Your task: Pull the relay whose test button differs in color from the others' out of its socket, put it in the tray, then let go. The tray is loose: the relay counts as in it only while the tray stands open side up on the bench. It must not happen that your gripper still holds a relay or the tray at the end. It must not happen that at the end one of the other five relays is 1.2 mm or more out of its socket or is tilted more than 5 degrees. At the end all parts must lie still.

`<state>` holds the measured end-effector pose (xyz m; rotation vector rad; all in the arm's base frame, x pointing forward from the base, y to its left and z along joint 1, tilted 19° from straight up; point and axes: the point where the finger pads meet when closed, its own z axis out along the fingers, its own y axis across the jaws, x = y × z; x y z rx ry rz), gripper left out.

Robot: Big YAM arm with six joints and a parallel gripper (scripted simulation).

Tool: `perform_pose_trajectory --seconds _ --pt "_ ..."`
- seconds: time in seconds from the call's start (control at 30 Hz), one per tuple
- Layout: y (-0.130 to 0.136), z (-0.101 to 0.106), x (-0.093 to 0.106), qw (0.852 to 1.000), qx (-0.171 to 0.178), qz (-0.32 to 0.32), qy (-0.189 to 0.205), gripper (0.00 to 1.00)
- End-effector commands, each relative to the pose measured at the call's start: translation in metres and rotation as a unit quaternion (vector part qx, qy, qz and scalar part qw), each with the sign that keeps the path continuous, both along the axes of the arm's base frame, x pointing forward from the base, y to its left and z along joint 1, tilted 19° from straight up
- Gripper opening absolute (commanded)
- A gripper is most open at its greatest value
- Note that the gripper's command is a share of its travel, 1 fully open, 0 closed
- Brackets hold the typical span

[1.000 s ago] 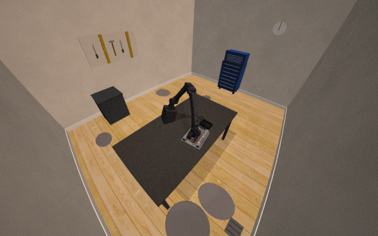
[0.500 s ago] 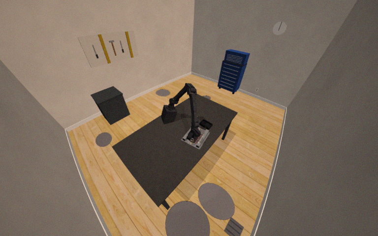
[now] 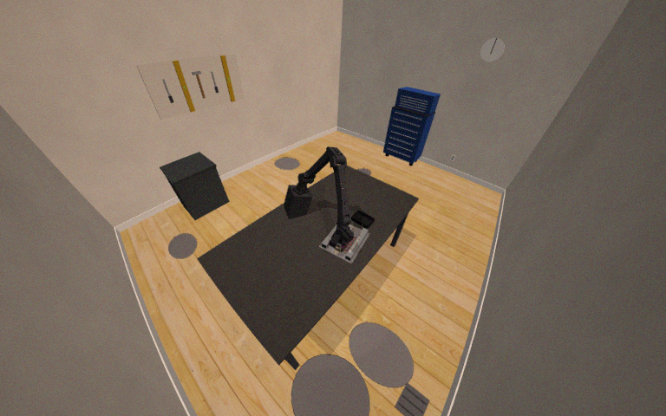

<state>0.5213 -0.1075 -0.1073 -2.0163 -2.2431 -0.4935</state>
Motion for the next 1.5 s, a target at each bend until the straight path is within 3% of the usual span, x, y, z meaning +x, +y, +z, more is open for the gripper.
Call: perform_pose_trajectory --seconds 0.0,1.13,1.17,1.47 --pt "0.0015 0.0126 0.0204 1.0 -0.009 0.004 -0.022 0.59" --pt "0.0017 0.0108 0.0196 1.0 -0.008 0.004 -0.02 0.59" --pt "0.0017 0.0108 0.0196 1.0 -0.008 0.004 -0.02 0.0" --pt "0.003 0.0088 0.0151 1.0 -0.007 0.005 -0.014 0.0"
